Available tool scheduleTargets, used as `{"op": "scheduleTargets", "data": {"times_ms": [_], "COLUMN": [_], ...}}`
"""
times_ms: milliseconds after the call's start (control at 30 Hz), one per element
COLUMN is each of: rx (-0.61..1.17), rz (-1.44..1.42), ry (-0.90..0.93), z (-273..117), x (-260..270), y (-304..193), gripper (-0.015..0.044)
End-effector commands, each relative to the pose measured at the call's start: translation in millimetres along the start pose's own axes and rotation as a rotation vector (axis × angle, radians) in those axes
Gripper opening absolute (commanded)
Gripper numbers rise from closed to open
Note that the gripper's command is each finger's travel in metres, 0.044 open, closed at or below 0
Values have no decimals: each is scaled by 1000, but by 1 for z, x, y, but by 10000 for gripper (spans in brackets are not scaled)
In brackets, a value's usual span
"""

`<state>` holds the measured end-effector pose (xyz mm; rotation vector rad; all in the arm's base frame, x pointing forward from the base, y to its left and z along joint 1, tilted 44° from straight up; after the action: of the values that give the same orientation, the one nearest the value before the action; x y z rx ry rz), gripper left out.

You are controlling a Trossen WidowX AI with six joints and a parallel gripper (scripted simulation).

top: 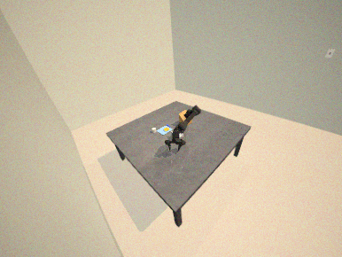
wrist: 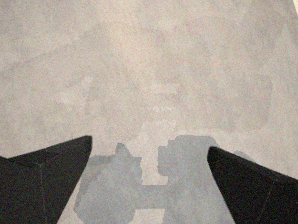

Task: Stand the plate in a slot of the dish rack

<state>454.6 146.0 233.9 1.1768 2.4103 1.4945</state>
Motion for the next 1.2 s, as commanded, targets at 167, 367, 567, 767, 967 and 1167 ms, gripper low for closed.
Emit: {"op": "scheduleTargets", "data": {"times_ms": [167,367,567,767,967,1167], "rx": [187,291,375,434,460,460], "rz": [233,407,591,782,973,1049], "ry": [-133,-180,-190,-162,-98,-62], "z": [-47,-91,-137,-184,-228,-245], "x": [-86,-125,-147,-155,-150,-144], "y": [-73,-125,-177,-227,-272,-289], "gripper": [400,400,400,400,400,400]}}
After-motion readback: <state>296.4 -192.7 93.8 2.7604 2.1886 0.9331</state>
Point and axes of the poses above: the point midway between the two fingers, 35 mm back from their tips, its own z axis out along the fingers, its own x axis across the jaws, y = z × x, the point moved 8 cm from there along -z, back along the fingers, and after that the axes turned 15 degrees about z, right-handed, at the moved point
